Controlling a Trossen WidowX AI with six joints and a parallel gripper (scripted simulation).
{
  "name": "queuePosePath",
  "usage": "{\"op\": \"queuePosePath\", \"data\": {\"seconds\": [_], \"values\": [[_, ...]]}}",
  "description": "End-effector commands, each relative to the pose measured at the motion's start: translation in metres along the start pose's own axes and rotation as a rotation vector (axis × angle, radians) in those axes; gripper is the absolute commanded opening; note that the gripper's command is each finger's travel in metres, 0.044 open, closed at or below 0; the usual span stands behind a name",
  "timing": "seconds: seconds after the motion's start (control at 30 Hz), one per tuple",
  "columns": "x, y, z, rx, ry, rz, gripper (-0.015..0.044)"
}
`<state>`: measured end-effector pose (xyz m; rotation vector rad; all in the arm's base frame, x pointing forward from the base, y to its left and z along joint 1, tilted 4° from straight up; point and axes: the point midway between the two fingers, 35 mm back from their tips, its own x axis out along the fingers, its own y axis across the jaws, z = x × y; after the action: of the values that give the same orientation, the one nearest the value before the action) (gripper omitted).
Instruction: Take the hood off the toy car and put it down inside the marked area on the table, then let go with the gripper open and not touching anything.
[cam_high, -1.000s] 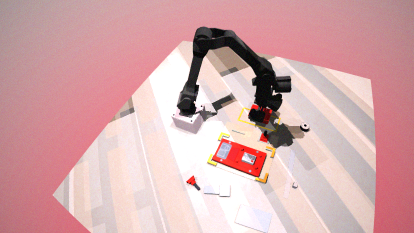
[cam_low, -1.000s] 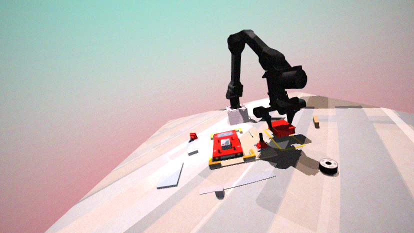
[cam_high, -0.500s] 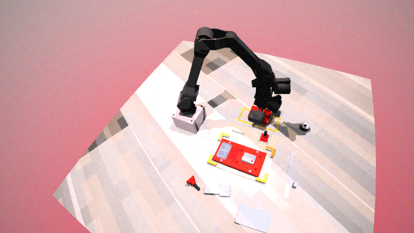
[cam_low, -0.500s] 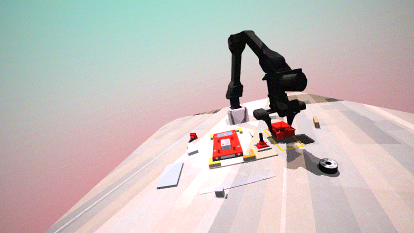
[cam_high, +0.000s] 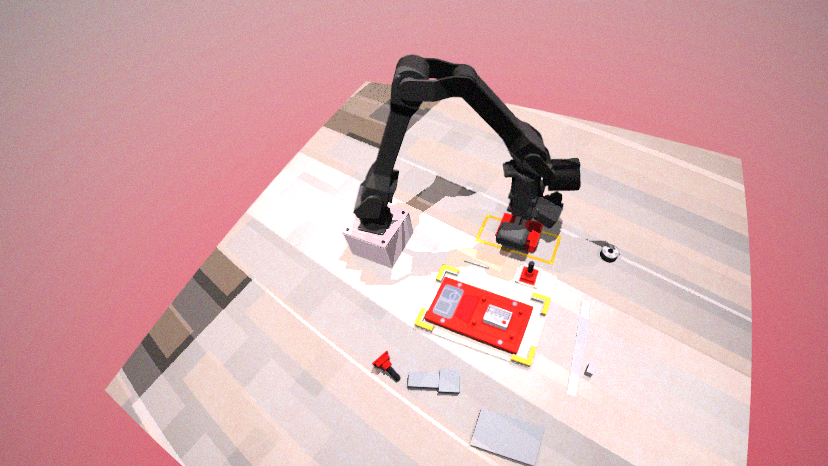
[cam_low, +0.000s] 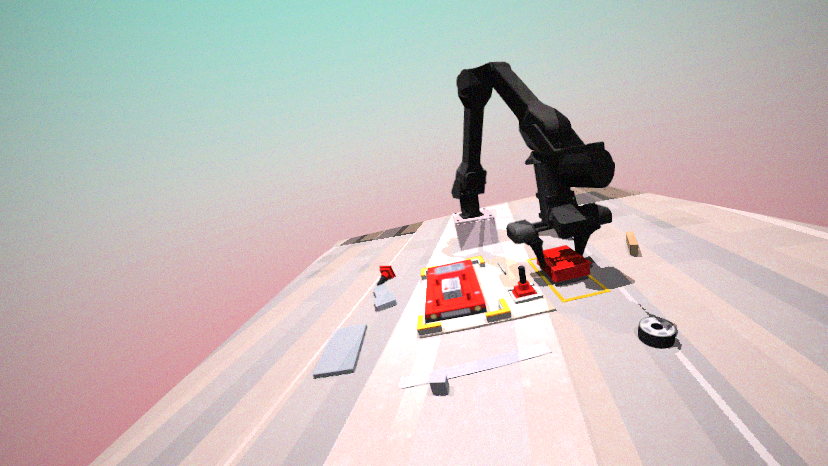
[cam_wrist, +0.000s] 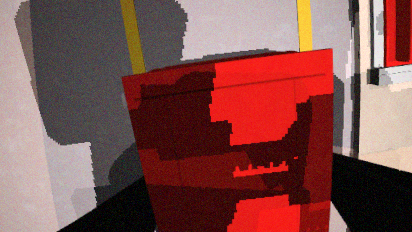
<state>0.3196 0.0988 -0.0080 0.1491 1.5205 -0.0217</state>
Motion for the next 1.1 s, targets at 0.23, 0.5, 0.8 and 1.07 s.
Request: {"op": "queuePosePath", "data": {"seconds": [0.23, 0.5, 0.8, 1.07], "values": [[0.0059, -0.0002, 0.0001, 0.003, -0.001, -0.002, 0.0], [0.0098, -0.0002, 0.0, 0.003, -0.001, -0.002, 0.0], [0.0094, -0.0001, -0.0001, 0.0, 0.0, 0.0, 0.0157], [0.0094, -0.0001, -0.0001, 0.0, 0.0, 0.0, 0.0368]]}}
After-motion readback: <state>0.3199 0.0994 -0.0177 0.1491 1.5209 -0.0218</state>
